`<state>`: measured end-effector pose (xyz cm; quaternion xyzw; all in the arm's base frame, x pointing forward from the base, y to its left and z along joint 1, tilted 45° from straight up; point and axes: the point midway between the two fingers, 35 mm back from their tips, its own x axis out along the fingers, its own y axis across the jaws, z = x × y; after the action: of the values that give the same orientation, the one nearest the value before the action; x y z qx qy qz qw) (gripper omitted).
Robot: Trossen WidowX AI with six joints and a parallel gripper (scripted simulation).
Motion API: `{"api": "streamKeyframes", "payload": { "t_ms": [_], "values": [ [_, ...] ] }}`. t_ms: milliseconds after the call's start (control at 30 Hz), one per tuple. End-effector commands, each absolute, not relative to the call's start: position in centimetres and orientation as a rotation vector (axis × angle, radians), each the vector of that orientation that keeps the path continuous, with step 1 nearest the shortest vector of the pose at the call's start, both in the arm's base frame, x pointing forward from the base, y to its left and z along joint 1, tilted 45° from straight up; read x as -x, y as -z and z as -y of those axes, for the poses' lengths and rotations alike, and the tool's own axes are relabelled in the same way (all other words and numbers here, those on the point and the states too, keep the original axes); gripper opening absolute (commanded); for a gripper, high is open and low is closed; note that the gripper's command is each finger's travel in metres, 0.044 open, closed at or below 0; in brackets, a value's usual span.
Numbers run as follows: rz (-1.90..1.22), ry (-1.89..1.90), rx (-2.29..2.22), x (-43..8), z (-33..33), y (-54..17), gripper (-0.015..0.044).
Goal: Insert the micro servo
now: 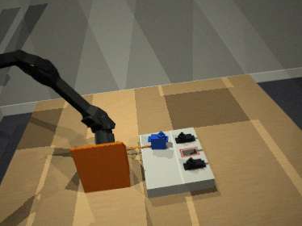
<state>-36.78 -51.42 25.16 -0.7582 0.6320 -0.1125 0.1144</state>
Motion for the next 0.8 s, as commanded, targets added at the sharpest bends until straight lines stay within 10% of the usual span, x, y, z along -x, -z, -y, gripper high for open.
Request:
{"api": "streamKeyframes", "payload": {
  "t_ms": [0,767],
  "values": [
    [-1.847,0.332,2.220,36.6,51.5,-25.1,0.0426],
    [-1.314,0.472,1.855,20.9,57.1,-21.6,0.0440]
  ]
}}
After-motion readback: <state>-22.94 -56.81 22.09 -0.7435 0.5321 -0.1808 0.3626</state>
